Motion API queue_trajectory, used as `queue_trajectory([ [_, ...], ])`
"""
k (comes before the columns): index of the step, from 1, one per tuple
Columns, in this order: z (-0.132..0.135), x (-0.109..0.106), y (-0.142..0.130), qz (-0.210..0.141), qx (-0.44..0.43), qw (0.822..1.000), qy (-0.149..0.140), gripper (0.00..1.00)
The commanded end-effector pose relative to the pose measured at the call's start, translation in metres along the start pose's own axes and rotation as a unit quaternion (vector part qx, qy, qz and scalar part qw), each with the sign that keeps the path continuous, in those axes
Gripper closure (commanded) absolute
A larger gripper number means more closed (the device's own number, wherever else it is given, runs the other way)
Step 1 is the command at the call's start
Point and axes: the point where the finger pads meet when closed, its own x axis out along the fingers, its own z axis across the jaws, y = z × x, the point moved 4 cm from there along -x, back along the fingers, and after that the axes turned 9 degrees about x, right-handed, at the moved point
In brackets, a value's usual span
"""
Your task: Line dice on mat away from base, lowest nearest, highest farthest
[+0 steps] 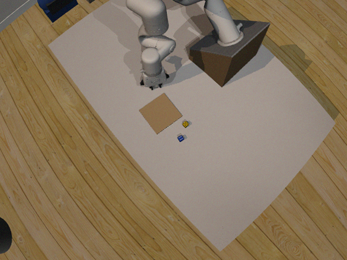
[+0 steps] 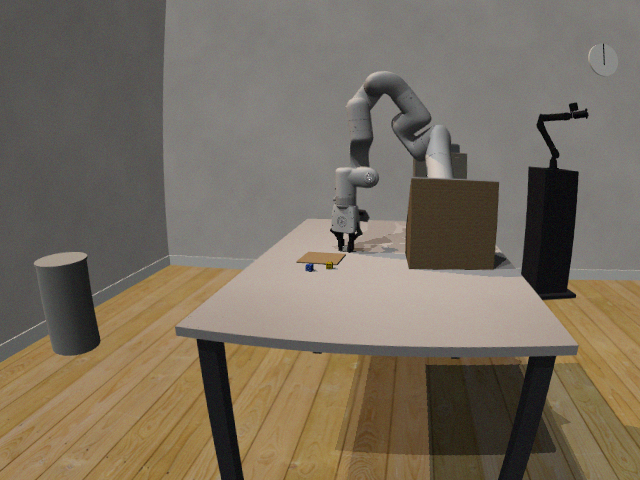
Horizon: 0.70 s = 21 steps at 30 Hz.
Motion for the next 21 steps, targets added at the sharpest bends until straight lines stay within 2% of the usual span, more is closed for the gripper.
queue_trajectory([
  [1,-0.0006,-0.0006,-0.0008,-0.001,0.000,1.000,0.001,0.64],
  [9,-0.0006,-0.0006,-0.0008,-0.001,0.000,1.000,0.001,0.64],
  [10,-0.0006,-0.0006,-0.0008,-0.001,0.000,1.000,0.001,0.85],
  [21,-0.0006,-0.0006,-0.0008,-0.001,0.000,1.000,0.001,0.85],
])
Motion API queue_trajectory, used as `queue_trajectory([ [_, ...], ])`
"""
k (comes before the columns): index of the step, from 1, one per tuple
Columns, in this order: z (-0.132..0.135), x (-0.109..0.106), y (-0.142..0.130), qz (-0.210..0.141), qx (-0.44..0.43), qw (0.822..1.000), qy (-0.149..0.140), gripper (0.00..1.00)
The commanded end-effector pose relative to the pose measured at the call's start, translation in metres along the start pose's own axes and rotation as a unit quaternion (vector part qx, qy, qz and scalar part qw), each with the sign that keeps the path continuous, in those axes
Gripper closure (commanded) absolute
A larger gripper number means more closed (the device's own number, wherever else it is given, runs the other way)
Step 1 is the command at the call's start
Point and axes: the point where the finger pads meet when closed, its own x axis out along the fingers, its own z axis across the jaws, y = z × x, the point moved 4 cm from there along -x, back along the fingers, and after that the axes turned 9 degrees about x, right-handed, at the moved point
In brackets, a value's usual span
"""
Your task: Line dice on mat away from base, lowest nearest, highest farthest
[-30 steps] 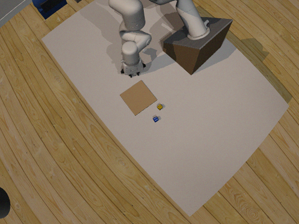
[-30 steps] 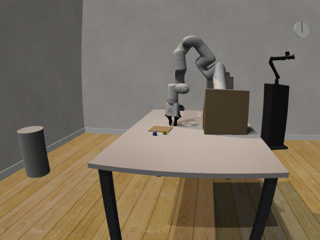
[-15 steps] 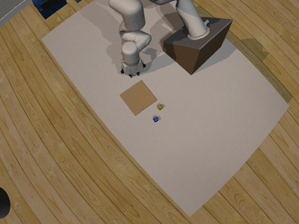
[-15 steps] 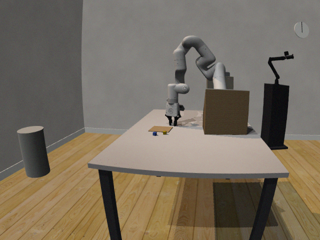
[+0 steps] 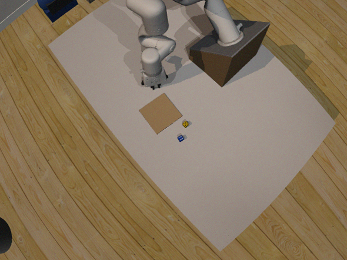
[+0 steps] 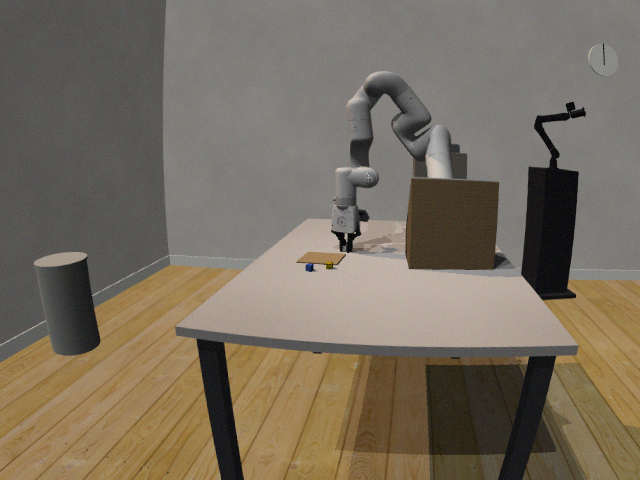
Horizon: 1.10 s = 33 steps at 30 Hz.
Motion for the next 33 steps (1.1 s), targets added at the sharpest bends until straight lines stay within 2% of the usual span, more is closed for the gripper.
queue_trajectory([
  [1,-0.001,-0.001,-0.001,-0.001,0.000,1.000,0.001,0.85],
  [28,-0.001,-0.005,-0.001,-0.001,0.000,1.000,0.001,0.85],
  [33,-0.001,-0.033,-0.001,-0.001,0.000,1.000,0.001,0.85],
])
